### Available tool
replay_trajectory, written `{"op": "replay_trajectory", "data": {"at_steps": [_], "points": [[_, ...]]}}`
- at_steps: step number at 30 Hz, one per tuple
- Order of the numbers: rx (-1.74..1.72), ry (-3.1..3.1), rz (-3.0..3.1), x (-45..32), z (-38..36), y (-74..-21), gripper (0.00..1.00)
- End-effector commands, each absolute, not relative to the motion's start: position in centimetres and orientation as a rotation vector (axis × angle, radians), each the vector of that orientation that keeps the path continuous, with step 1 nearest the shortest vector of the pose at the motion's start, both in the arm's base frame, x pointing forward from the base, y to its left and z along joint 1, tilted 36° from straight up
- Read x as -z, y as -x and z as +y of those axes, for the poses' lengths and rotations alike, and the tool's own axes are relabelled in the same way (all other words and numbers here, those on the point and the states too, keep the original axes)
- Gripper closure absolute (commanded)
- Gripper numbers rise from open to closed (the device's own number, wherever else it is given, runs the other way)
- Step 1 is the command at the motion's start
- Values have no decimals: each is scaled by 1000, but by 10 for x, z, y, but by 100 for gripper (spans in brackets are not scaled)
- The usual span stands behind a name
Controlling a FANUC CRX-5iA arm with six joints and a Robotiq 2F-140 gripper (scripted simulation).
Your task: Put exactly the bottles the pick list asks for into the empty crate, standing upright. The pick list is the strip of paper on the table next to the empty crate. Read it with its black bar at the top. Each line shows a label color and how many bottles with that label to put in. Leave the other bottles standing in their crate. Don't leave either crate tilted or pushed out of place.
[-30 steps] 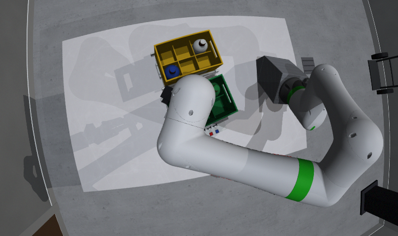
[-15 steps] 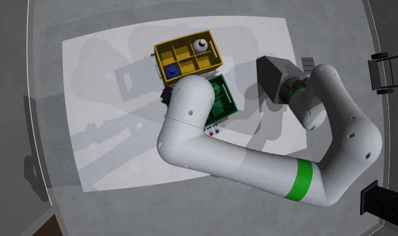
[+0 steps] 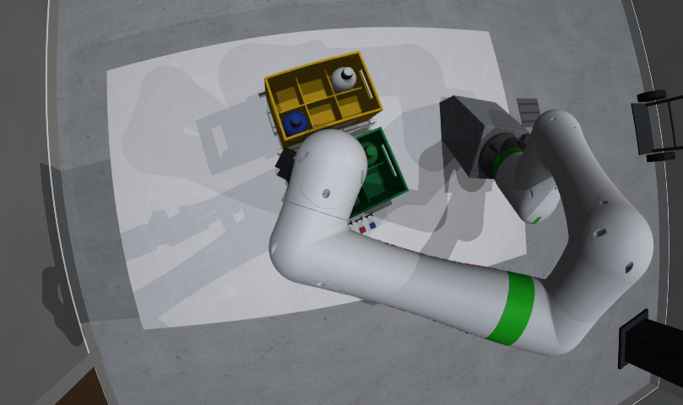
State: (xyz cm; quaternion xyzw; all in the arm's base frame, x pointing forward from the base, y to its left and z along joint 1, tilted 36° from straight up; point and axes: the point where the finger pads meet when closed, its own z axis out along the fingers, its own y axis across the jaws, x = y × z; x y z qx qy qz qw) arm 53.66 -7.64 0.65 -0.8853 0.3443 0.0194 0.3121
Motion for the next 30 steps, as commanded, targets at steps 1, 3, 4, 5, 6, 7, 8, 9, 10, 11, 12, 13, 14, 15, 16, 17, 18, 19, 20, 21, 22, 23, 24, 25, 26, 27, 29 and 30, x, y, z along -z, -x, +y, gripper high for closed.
{"op": "replay_trajectory", "data": {"at_steps": [1,3,4,5,6,7,8,9,10,11,12,13,14,15,16,17,18,19,20,21,22,23,24,25,26,27,29,30], "points": [[-49,2336,909,-6,-77,-537,90],[-49,2336,909,-5,-76,-537,90],[-49,2336,909,-5,-76,-537,90],[-49,2336,909,-5,-75,-537,90],[-49,2336,909,-5,-75,-537,90],[-49,2336,909,-5,-75,-537,90],[-49,2336,909,-4,-75,-538,90],[-49,2336,909,-4,-75,-538,90],[-49,2336,909,-3,-75,-538,90],[-49,2336,909,-3,-74,-538,90],[-49,2336,909,-3,-74,-538,90],[-49,2336,909,-2,-74,-538,90],[-49,2336,909,-2,-73,-538,90],[-49,2336,909,-1,-73,-538,90],[-49,2336,909,-1,-73,-538,90],[-49,2336,909,-1,-73,-538,90],[-49,2336,909,0,-72,-538,90],[-49,2336,909,0,-72,-539,90],[-49,2336,909,1,-72,-539,90],[-49,2336,909,1,-72,-539,90],[-49,2336,909,1,-71,-539,90],[-49,2336,909,1,-71,-539,90],[-49,2336,909,1,-71,-539,90],[-49,2336,909,2,-71,-539,90],[-49,2336,909,2,-71,-539,90],[-49,2336,909,3,-70,-539,90],[-49,2336,909,4,-70,-539,90],[-49,2336,909,4,-70,-539,90]]}}
